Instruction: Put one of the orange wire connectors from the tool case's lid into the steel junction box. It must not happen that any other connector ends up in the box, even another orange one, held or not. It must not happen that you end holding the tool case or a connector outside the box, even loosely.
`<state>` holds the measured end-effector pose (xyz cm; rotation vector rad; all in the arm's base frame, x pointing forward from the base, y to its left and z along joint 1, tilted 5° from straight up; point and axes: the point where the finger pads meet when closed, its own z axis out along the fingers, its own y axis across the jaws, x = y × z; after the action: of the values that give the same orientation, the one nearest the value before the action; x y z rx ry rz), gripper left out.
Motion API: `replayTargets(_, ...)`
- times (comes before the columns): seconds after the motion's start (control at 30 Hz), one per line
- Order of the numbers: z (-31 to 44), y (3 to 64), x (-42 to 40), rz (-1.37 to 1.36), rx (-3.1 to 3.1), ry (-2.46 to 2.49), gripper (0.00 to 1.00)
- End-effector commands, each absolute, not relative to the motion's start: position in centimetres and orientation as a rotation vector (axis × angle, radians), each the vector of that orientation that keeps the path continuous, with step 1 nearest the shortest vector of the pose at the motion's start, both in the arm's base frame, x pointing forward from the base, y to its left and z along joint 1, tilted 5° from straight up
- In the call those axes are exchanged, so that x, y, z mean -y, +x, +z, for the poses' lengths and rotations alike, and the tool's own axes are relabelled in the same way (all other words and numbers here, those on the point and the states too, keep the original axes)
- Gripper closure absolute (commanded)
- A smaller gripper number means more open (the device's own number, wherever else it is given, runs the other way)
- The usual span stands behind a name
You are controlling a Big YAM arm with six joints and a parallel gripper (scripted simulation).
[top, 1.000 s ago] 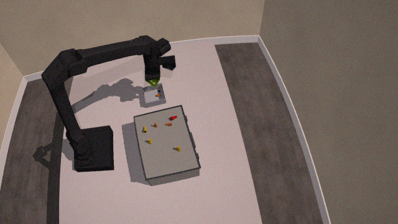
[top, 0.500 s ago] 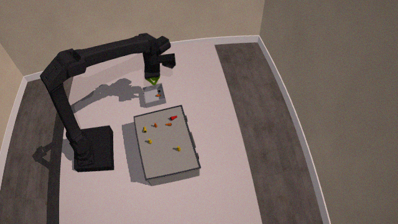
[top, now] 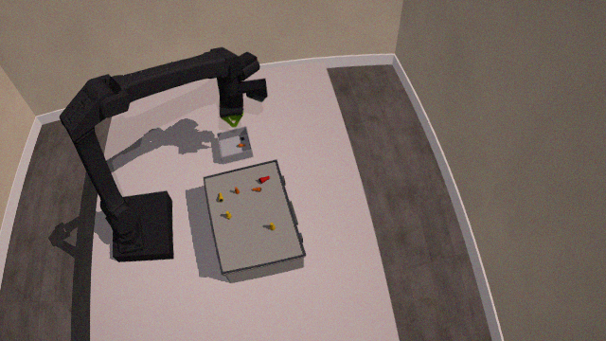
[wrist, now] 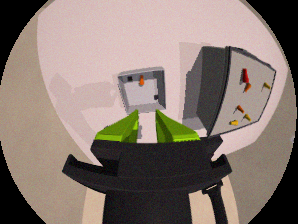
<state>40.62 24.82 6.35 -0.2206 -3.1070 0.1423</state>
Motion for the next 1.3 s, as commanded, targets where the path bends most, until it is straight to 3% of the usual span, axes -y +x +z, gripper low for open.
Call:
replayTargets(0.0, 10.3, 42.8, -27.1, 0.059, 3.181, -0.22, 0.75)
replayTargets(1.27, 12.7, 42.7, -27.2, 0.058, 3.181, -0.219, 0.75)
